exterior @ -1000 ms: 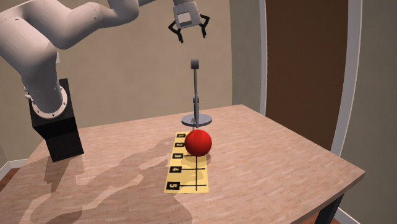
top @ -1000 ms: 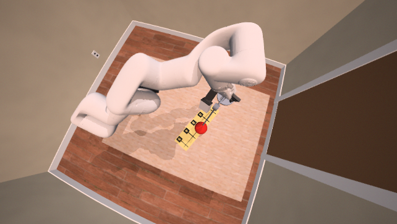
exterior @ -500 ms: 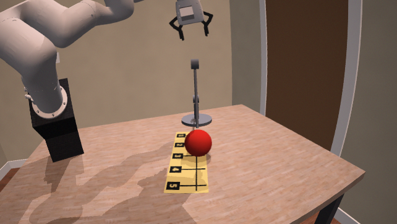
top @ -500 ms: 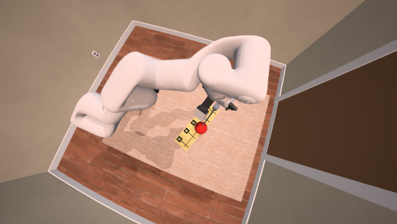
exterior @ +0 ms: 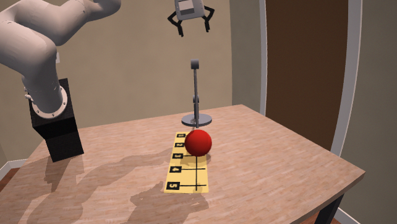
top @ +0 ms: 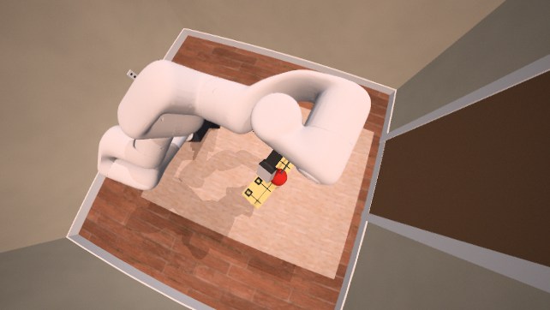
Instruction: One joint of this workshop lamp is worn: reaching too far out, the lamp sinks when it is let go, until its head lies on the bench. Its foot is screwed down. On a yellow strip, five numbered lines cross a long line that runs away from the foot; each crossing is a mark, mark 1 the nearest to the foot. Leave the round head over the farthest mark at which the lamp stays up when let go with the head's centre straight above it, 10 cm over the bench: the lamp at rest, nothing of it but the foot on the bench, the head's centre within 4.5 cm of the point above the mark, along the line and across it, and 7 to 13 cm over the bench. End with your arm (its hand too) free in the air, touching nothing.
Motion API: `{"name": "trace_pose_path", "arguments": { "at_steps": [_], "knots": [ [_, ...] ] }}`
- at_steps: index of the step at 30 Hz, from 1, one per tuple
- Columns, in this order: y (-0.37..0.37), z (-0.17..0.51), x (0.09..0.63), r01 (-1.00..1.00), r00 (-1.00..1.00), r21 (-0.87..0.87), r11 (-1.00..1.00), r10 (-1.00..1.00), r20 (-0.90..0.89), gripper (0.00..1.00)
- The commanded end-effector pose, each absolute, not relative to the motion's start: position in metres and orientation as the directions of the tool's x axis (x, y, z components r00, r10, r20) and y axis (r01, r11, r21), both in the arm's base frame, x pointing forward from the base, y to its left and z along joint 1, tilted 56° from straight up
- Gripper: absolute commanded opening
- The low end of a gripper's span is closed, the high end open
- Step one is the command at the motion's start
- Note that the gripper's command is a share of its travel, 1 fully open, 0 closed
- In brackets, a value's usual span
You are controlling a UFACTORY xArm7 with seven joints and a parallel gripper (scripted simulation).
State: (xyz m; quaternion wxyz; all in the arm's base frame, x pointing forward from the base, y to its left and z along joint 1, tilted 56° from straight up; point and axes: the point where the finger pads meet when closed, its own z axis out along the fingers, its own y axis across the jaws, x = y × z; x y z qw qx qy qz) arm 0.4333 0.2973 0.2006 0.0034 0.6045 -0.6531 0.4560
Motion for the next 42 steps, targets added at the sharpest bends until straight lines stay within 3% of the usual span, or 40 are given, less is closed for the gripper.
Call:
{"name": "trace_pose_path", "arguments": {
  "at_steps": [1,14,33,42],
  "knots": [
    [0.292,0.213,0.428,-0.788,-0.263,-0.595,-0.155,-0.791,0.553,1.0],
    [0.267,0.252,0.408,-0.792,-0.267,-0.592,-0.149,-0.787,0.555,1.0],
    [0.214,0.258,0.403,-0.793,-0.269,-0.591,-0.146,-0.787,0.556,1.0],
    [0.219,0.257,0.403,-0.816,-0.2,-0.567,-0.113,-0.866,0.459,1.0]
  ]
}}
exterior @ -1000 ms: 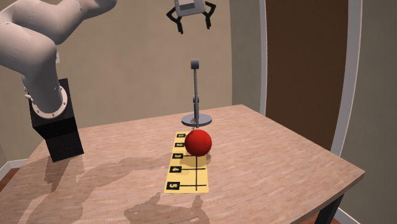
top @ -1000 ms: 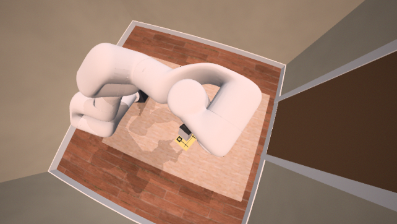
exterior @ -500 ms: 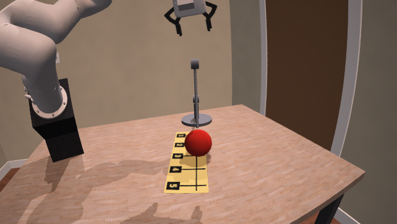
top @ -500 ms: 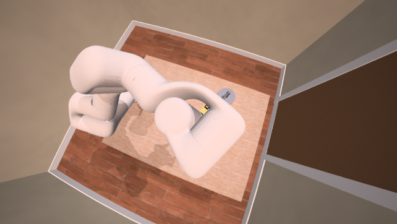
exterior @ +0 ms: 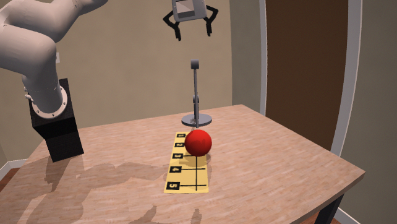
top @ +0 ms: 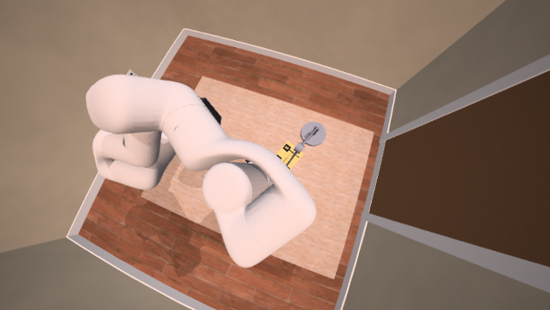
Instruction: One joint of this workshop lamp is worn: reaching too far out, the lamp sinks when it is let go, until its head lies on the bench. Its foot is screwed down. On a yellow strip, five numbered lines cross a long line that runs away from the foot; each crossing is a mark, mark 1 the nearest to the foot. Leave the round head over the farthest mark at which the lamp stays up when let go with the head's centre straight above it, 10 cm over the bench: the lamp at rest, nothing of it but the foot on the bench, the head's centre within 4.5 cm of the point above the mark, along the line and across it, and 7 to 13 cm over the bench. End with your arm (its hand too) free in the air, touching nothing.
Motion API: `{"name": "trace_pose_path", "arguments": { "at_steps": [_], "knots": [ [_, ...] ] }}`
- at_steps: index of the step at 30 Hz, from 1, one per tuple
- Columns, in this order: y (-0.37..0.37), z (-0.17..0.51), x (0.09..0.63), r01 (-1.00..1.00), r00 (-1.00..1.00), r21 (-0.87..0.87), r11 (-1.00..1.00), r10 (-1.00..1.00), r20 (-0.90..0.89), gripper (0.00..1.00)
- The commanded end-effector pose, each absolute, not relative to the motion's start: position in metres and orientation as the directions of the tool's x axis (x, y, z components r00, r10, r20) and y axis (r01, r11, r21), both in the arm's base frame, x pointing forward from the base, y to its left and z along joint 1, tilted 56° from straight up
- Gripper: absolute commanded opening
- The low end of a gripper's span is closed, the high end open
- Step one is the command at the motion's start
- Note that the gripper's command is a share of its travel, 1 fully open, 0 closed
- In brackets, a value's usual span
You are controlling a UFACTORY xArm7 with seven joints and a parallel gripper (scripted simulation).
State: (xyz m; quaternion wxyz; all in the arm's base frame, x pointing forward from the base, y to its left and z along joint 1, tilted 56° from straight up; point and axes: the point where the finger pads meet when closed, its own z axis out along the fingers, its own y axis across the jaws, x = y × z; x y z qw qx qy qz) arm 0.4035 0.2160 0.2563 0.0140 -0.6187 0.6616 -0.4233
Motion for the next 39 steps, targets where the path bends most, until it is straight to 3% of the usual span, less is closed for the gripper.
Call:
{"name": "trace_pose_path", "arguments": {
  "at_steps": [1,25,39],
  "knots": [
    [0.22,0.257,0.403,-0.818,-0.192,-0.564,-0.109,-0.874,0.447,1.0],
    [0.221,0.257,0.403,-0.861,-0.059,-0.505,-0.06,-0.974,0.218,1.0],
    [0.155,0.209,0.435,-0.862,-0.059,-0.504,-0.06,-0.975,0.216,1.0]
  ]
}}
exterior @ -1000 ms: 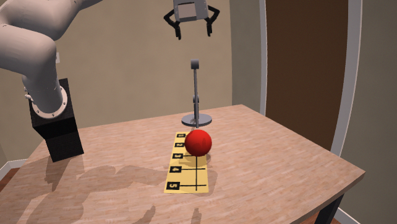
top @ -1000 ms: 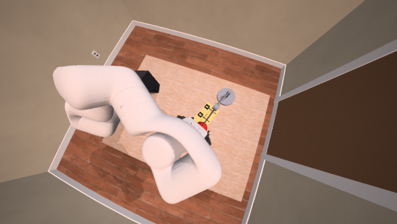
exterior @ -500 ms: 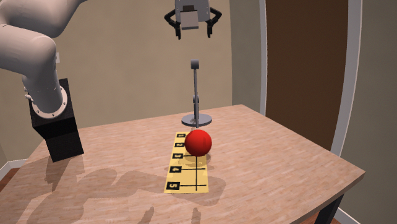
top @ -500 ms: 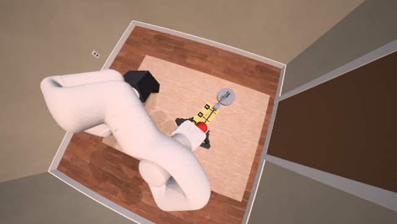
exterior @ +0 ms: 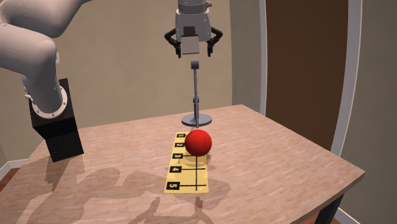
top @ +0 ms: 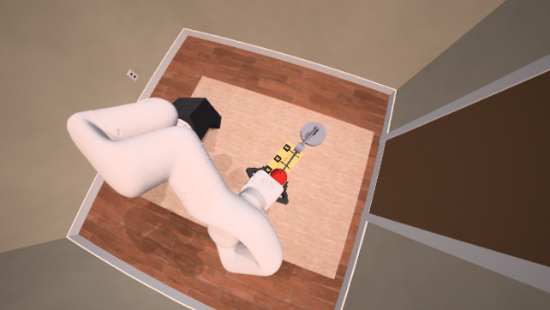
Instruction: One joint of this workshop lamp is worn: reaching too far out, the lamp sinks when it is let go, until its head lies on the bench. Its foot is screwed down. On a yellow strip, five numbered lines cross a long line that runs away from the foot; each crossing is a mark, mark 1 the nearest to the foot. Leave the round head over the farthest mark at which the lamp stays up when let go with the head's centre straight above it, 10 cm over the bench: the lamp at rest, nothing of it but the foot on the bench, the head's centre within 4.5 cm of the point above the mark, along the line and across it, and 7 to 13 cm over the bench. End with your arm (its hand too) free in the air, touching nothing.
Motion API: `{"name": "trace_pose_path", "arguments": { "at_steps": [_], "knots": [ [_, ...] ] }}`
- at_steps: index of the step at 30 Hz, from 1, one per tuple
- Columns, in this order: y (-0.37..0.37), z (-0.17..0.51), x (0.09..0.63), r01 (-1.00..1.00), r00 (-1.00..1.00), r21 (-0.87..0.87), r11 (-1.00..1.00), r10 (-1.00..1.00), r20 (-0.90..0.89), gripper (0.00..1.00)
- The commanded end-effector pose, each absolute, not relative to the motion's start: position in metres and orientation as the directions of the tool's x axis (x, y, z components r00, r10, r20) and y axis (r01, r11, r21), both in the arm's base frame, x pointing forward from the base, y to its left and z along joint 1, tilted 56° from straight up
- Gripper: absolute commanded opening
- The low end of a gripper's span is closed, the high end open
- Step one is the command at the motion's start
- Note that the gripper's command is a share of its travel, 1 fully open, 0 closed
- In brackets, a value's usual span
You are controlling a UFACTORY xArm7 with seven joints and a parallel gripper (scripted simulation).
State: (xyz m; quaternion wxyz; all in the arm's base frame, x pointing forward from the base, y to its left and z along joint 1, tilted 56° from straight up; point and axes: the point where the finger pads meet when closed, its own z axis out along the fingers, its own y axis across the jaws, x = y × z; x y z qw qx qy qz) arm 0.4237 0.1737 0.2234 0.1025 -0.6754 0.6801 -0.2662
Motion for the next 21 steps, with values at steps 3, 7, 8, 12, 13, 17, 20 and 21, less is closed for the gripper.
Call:
{"name": "trace_pose_path", "arguments": {
  "at_steps": [3,7,8,12,13,17,20,21],
  "knots": [
    [0.15,0.206,0.437,-0.862,-0.058,-0.503,-0.06,-0.975,0.216,1.0],
    [0.134,0.194,0.444,-0.864,-0.056,-0.5,-0.058,-0.976,0.209,1.0],
    [0.13,0.191,0.446,-0.864,-0.055,-0.5,-0.057,-0.977,0.207,1.0],
    [0.115,0.179,0.453,-0.866,-0.052,-0.497,-0.055,-0.978,0.2,1.0],
    [0.111,0.176,0.454,-0.867,-0.051,-0.496,-0.055,-0.979,0.198,1.0],
    [0.095,0.164,0.461,-0.868,-0.048,-0.493,-0.053,-0.98,0.191,1.0],
    [0.091,0.161,0.463,-0.869,-0.048,-0.492,-0.053,-0.981,0.189,1.0],
    [0.09,0.161,0.464,-0.869,-0.047,-0.492,-0.053,-0.981,0.189,1.0]
  ]
}}
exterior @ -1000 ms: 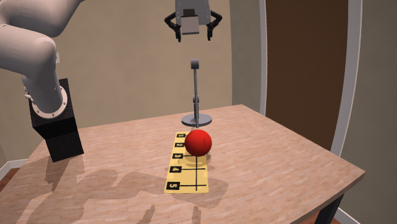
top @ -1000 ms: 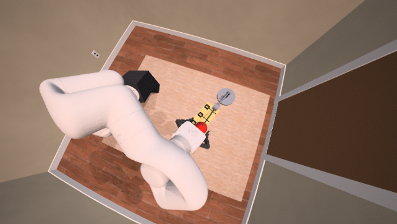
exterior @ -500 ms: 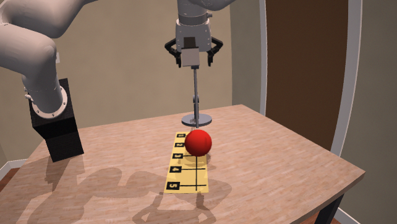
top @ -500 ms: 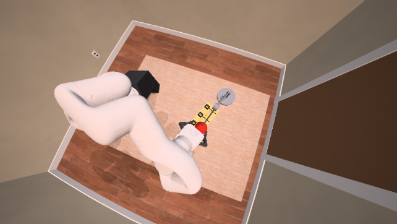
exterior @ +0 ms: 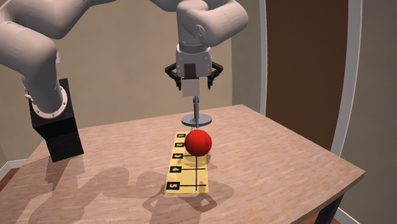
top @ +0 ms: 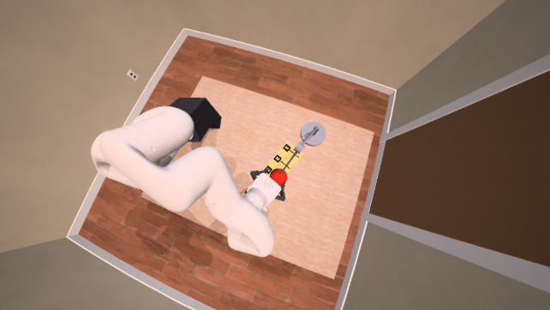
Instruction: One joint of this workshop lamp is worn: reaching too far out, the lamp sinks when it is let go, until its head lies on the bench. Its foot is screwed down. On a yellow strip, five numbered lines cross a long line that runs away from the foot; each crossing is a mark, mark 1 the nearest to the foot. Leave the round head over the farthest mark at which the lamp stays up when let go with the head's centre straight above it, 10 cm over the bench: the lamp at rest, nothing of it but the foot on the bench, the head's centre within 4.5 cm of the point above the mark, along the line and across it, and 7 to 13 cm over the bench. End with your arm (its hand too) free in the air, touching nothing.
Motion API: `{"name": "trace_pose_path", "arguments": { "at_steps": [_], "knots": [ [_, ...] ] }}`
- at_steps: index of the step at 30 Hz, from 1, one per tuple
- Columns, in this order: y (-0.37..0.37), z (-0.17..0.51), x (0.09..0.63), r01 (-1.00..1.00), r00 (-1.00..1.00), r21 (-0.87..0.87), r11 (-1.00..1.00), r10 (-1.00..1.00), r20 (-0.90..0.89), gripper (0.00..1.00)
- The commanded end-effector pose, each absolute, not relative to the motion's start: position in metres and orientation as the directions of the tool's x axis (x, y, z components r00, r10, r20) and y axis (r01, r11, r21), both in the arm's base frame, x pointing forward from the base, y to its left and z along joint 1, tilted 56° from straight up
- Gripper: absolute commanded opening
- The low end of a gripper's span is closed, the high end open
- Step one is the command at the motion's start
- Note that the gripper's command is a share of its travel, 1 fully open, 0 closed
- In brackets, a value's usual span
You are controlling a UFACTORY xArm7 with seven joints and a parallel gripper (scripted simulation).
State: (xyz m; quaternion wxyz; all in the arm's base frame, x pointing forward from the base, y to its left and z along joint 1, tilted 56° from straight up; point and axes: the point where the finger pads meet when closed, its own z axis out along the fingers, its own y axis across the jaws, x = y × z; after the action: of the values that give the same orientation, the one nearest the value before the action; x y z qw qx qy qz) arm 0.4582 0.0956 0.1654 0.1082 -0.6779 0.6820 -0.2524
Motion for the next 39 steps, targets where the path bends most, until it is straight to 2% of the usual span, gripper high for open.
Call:
{"name": "trace_pose_path", "arguments": {
  "at_steps": [1,16,39],
  "knots": [
    [0.089,0.16,0.464,-0.869,-0.047,-0.493,-0.053,-0.981,0.188,1.0],
    [0.078,0.155,0.47,-0.868,-0.041,-0.494,-0.057,-0.982,0.185,1.0],
    [0.07,0.11,0.496,-0.868,-0.042,-0.494,-0.056,-0.982,0.185,1.0]
  ]
}}
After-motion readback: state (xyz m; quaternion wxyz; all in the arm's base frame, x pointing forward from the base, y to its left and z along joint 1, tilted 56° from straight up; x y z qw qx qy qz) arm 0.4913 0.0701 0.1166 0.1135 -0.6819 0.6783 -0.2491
